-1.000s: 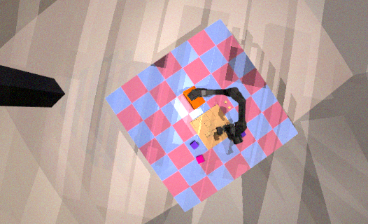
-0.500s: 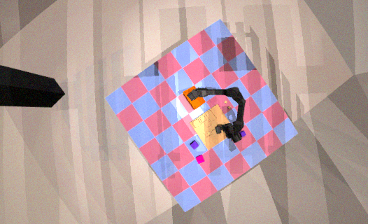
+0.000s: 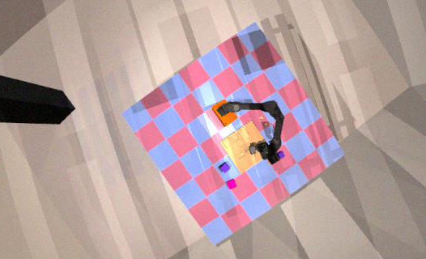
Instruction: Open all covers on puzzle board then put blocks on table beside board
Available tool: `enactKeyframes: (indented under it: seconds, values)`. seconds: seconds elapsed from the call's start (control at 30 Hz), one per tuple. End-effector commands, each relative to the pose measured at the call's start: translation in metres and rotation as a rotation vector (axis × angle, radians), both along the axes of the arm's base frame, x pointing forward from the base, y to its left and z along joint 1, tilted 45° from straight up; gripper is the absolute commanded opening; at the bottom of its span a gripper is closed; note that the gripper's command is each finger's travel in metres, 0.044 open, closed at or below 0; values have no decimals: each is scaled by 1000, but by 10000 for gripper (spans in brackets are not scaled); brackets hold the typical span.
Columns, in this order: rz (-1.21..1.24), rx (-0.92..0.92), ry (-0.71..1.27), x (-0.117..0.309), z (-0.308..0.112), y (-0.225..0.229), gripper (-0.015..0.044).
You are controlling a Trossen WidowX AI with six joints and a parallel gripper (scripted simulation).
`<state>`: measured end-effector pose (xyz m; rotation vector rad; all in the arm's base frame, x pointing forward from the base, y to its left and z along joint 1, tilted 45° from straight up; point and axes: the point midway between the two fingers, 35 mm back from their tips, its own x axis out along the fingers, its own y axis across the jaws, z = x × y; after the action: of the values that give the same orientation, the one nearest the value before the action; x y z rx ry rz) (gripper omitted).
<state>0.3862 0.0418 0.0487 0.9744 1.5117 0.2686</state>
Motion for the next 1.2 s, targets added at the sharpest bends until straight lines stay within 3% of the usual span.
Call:
enactKeyframes:
  seconds: [0.0, 1.17]
  values:
    - [-2, 7, 5, 0, -3, 4, 0]
    - [-2, 7, 5, -6, -6, 6, 0]
